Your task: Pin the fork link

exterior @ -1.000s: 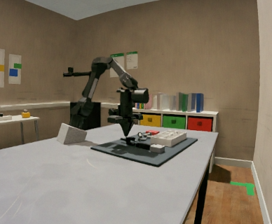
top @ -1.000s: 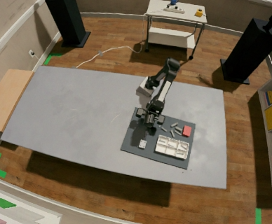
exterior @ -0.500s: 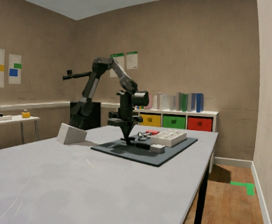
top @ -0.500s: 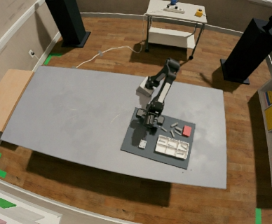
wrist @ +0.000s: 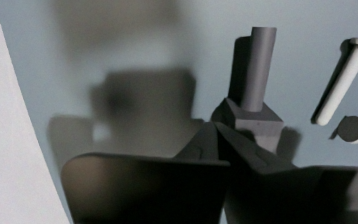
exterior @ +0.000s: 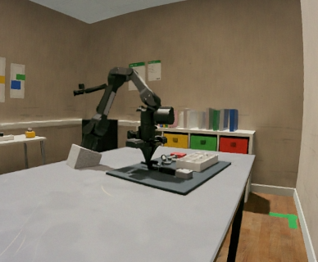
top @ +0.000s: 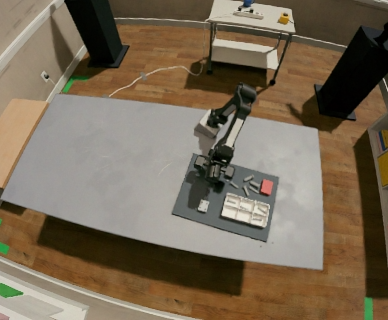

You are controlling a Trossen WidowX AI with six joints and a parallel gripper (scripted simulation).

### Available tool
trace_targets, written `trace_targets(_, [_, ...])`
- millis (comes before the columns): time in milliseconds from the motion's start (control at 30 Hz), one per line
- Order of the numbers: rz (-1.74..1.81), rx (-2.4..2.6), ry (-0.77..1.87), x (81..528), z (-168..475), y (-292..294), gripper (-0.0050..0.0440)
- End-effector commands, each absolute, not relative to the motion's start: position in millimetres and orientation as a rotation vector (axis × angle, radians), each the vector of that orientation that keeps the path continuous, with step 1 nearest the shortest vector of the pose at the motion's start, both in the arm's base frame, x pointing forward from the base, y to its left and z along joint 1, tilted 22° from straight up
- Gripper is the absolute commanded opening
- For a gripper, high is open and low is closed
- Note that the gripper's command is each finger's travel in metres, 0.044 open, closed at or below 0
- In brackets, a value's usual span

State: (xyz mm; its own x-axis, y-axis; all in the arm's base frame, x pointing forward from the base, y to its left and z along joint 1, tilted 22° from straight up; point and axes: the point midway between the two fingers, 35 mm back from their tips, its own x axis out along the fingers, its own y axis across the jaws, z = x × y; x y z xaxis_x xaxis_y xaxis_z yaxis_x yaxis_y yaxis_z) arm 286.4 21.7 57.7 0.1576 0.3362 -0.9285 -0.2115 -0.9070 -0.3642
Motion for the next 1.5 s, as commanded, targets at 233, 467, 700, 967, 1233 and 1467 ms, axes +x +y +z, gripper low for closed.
trace_targets(233, [1.769,-2.065,-0.121,294,68,26,-0.005])
trace_targets(467, [1.762,-2.069,-0.126,293,73,28,-0.005])
trace_targets(700, [1.764,-2.068,-0.126,294,74,29,-0.005])
trace_targets(967, [1.762,-2.07,-0.124,294,78,32,-0.005])
trace_targets(1233, [1.763,-2.068,-0.125,294,79,33,-0.005])
trace_targets(1467, [1.764,-2.067,-0.125,295,81,37,-0.005])
